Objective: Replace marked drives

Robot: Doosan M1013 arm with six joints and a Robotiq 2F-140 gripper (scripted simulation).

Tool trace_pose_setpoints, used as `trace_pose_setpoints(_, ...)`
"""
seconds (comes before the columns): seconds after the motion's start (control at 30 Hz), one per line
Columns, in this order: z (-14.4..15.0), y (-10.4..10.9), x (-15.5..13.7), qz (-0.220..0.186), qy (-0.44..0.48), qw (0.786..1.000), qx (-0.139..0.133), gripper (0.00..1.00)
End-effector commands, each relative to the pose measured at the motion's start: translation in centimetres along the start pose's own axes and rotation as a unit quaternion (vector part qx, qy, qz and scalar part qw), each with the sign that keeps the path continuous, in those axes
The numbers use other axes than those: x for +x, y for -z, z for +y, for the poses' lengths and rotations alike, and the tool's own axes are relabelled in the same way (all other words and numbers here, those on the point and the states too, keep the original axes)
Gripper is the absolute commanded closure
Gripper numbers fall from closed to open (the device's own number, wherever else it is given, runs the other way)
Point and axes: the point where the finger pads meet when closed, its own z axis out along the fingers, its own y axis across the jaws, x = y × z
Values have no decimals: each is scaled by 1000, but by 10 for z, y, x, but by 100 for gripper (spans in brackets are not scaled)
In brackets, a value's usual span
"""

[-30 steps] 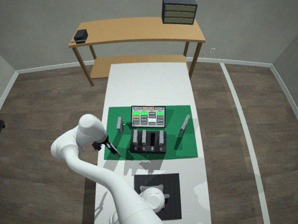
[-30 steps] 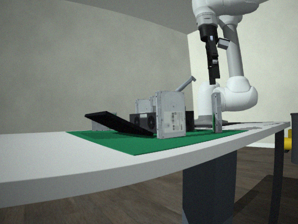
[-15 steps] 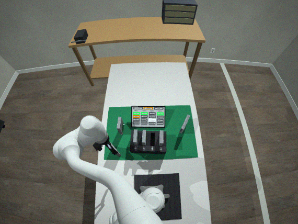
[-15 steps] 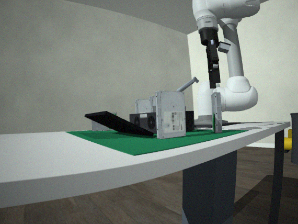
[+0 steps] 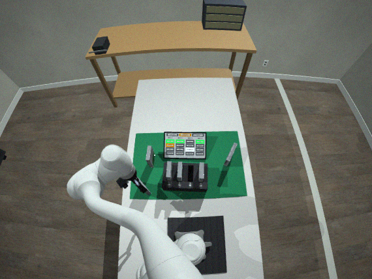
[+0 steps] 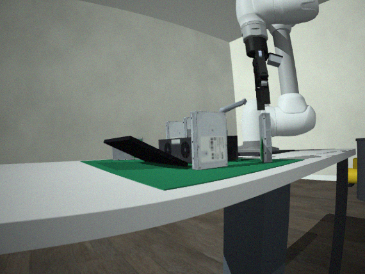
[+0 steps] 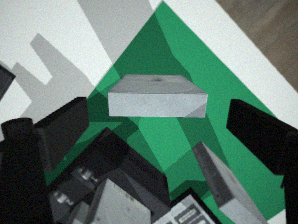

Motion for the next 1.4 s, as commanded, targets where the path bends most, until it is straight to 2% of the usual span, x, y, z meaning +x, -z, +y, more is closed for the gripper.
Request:
trace_pose_setpoints(0.0,0,0,0,0,0,1000,0,11)
trace_pose_setpoints(0.97,0,-4,0,0,0,1000,0,11)
trace_pose_setpoints(1.37,0,-24,0,0,0,1000,0,11)
